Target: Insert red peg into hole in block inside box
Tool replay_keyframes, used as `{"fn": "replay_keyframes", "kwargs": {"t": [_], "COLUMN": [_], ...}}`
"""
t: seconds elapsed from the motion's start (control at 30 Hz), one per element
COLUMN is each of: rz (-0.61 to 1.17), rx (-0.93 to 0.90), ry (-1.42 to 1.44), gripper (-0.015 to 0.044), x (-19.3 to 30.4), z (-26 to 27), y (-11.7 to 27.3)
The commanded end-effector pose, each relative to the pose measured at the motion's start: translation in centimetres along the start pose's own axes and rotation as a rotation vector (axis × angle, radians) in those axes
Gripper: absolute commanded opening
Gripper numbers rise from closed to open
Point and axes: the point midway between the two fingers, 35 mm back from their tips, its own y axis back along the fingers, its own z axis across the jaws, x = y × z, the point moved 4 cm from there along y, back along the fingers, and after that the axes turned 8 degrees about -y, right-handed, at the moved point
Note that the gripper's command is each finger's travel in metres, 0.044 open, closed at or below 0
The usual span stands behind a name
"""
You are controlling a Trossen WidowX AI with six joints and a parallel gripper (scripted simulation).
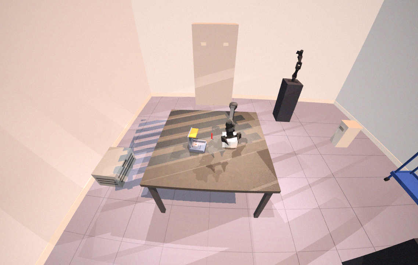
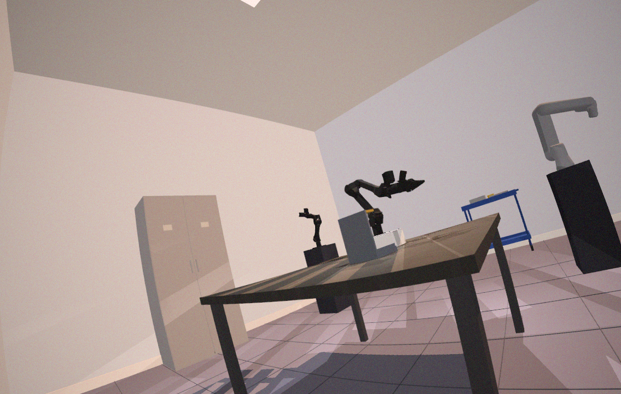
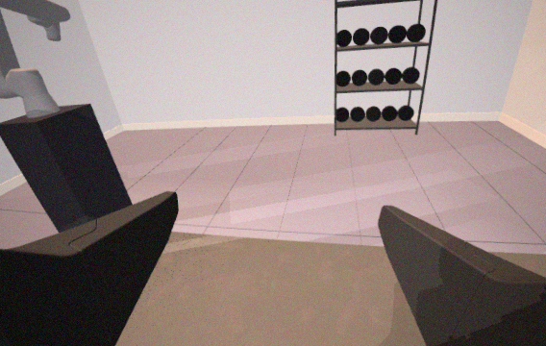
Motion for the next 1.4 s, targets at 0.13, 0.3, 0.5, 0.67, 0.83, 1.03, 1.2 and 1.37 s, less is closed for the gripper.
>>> {"fn": "replay_keyframes", "kwargs": {"t": [0.13,0.3,0.5,0.67,0.83,1.03,1.2,1.37], "rz": [0.042,0.088,0.165,0.248,0.347,0.486,0.616,0.759], "rx": [0.194,0.303,0.427,0.521,0.606,0.692,0.747,0.787], "ry": [0.202,0.325,0.468,0.581,0.688,0.807,0.897,0.977], "gripper": [0.044,0.044,0.044,0.044,0.044,0.044,0.044,0.044], "x": [0.6,1.0,1.5,2.0,2.5,3.2,3.9,4.6], "z": [-3.8,-5.9,-8.3,-10.1,-11.7,-13.4,-14.6,-15.6], "y": [1.5,2.7,4.4,5.9,7.6,9.8,11.8,13.8]}}
